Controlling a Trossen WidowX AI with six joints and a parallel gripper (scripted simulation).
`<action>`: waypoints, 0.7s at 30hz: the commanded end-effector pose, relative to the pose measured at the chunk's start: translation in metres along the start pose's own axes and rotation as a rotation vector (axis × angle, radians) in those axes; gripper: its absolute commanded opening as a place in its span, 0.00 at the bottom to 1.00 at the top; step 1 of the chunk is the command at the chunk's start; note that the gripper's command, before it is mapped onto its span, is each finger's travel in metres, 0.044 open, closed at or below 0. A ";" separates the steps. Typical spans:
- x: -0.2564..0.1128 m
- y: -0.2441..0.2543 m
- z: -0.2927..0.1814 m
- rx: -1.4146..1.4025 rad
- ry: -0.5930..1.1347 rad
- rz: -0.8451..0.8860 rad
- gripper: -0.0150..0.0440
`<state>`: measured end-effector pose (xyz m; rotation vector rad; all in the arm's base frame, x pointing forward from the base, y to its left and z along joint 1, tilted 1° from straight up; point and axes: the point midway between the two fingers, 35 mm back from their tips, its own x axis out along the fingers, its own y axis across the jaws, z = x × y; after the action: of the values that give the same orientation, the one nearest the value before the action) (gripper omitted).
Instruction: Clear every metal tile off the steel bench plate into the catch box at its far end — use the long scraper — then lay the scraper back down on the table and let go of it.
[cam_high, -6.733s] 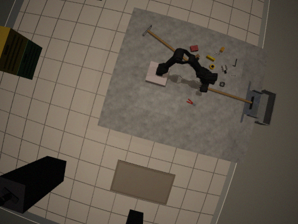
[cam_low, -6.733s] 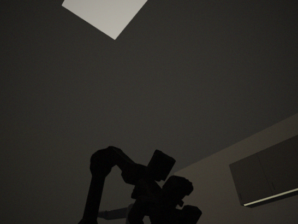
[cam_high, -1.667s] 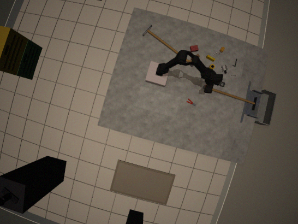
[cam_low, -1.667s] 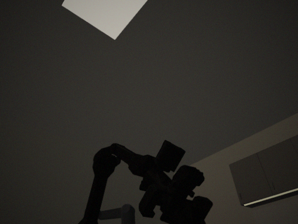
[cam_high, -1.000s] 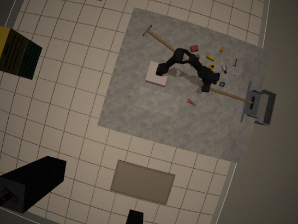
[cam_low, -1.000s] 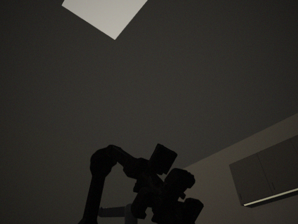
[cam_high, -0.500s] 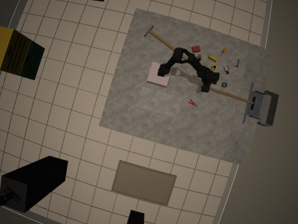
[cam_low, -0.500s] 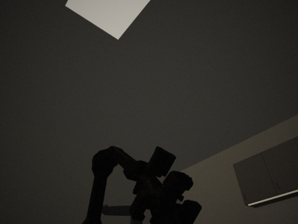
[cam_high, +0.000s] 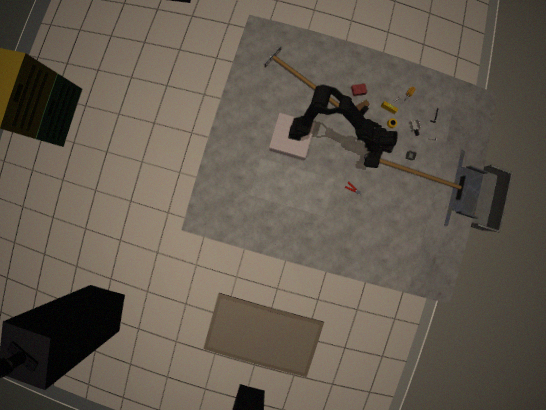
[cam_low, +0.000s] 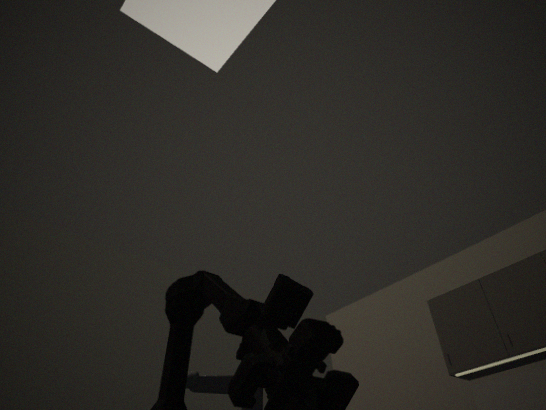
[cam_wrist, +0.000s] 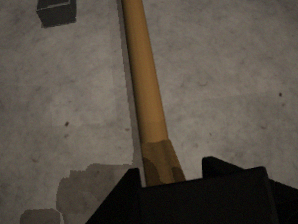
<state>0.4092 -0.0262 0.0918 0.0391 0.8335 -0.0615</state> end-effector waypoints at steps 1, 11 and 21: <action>-0.005 0.000 -0.003 0.003 -0.009 -0.003 0.25; -0.012 -0.001 -0.015 0.003 -0.009 -0.003 0.25; -0.019 -0.001 -0.027 0.003 -0.009 -0.003 0.25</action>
<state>0.3795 -0.0241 0.0857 0.0399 0.8352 -0.0616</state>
